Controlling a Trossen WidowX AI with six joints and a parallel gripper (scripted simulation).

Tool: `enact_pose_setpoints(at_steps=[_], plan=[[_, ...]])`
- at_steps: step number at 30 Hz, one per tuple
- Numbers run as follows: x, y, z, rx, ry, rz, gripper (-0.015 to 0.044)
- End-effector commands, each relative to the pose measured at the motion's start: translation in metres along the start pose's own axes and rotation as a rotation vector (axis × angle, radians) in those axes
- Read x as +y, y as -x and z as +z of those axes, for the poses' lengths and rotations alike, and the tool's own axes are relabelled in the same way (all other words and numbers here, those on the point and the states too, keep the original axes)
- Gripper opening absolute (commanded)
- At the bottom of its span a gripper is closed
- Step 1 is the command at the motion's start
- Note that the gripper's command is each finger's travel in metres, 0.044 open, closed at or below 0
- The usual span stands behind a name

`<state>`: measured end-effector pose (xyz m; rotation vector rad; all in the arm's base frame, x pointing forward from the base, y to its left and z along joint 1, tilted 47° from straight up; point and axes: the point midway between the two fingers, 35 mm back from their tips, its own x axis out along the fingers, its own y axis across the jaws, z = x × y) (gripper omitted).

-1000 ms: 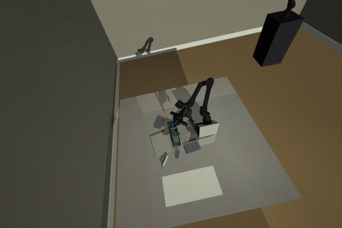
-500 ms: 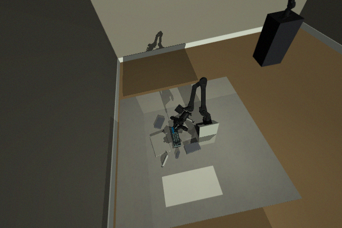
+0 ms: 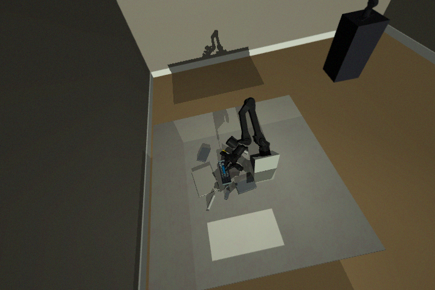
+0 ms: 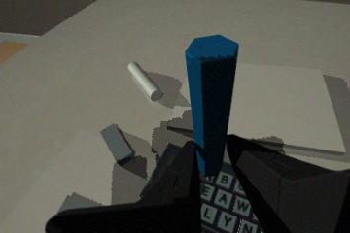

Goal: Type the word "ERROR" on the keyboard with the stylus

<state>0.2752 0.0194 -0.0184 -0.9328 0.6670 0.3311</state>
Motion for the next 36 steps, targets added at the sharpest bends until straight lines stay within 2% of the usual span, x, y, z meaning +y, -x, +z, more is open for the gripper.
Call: enact_pose_setpoints(at_steps=[1,9,36], plan=[[0.017,-0.001,0.000,0.007,-0.005,0.000,0.0000],[0.037,0.003,0.002,-0.002,-0.007,-0.012,0.0000],[0.037,-0.007,-0.015,-0.001,-0.007,-0.010,0.0000]])
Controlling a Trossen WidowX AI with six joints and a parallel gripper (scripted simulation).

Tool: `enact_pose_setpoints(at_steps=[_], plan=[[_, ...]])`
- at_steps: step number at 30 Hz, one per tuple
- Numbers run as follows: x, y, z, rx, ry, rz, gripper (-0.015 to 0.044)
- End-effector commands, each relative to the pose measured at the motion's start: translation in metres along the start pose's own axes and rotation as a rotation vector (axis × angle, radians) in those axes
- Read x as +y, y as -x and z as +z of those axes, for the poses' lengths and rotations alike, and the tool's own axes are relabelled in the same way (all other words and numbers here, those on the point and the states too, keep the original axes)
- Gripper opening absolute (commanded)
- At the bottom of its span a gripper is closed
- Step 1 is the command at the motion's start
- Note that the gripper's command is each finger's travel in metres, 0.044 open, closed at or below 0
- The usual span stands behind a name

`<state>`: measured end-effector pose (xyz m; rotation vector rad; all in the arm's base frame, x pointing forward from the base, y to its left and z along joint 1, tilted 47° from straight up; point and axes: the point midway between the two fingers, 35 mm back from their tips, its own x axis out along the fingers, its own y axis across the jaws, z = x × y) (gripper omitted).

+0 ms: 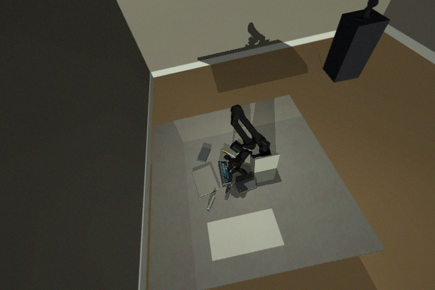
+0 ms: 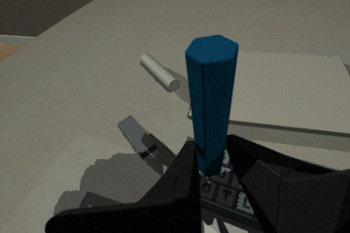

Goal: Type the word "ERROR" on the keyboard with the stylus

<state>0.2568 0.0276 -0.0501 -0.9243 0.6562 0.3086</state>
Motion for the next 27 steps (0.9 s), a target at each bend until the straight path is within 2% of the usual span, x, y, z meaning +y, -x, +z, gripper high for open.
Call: enact_pose_setpoints(at_steps=[1,9,12,27], plan=[[0.0026,-0.0005,-0.0015,0.002,0.008,0.010,0.0000],[0.0026,-0.0005,-0.0015,0.002,0.008,0.010,0.0000],[0.0035,-0.0004,-0.0018,0.002,0.008,0.010,0.0079],[0.0041,-0.0020,-0.0049,0.002,0.008,0.010,0.0081]])
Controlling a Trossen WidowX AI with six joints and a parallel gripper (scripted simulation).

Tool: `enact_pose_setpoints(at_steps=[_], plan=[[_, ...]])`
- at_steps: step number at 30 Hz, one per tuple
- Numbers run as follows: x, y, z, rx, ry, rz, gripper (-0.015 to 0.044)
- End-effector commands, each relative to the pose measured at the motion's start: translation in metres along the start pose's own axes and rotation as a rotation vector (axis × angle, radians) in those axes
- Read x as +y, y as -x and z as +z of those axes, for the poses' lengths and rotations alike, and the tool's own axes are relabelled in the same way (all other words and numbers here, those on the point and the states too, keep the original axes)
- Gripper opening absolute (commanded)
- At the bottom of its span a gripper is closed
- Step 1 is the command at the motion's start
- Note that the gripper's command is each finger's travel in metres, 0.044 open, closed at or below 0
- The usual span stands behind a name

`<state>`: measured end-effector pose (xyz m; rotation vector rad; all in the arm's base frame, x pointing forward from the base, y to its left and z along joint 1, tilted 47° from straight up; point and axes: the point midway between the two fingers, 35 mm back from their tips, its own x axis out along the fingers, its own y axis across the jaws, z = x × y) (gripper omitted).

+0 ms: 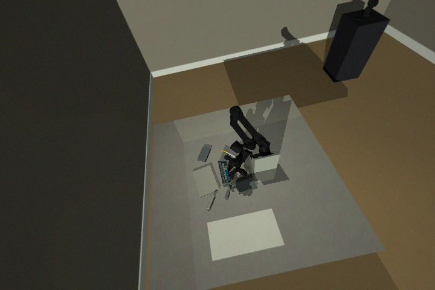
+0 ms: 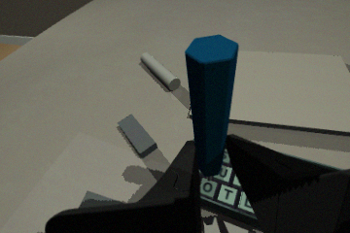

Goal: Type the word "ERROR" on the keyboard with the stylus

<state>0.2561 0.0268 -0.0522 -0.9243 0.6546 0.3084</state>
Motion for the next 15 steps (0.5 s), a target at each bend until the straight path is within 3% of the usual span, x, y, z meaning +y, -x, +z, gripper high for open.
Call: enact_pose_setpoints(at_steps=[1,15], plan=[[0.0029,-0.0012,-0.0033,0.003,0.008,0.011,0.0081],[0.0029,-0.0025,-0.0057,0.003,0.008,0.011,0.0081]])
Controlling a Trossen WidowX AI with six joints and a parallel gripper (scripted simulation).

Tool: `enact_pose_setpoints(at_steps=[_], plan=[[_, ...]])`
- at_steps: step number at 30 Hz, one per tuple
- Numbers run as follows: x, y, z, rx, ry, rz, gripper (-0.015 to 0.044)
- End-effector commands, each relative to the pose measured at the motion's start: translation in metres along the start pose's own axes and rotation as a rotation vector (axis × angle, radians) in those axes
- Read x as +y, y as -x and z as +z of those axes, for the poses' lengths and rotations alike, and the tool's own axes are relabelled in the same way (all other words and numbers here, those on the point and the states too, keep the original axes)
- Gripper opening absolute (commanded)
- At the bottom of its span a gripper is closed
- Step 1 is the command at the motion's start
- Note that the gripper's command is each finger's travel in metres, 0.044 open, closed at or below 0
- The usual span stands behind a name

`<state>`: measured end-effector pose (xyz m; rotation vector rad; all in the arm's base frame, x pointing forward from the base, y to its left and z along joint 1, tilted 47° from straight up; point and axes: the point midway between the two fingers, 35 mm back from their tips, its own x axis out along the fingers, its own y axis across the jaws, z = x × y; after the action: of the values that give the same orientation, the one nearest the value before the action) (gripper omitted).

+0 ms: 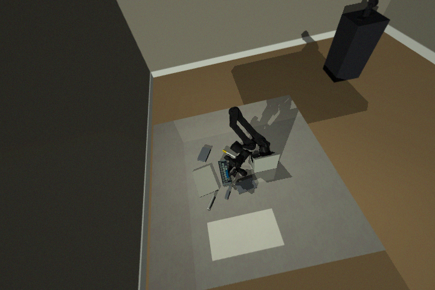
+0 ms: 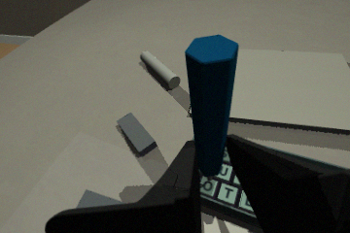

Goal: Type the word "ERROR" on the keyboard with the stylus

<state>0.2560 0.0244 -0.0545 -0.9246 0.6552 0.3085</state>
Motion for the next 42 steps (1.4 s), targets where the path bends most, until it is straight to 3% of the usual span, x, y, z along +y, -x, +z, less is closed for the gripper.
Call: enact_pose_setpoints(at_steps=[1,42], plan=[[0.003,-0.001,-0.003,0.003,0.008,0.011,0.0081],[0.003,-0.008,-0.016,0.004,0.008,0.011,0.0081]])
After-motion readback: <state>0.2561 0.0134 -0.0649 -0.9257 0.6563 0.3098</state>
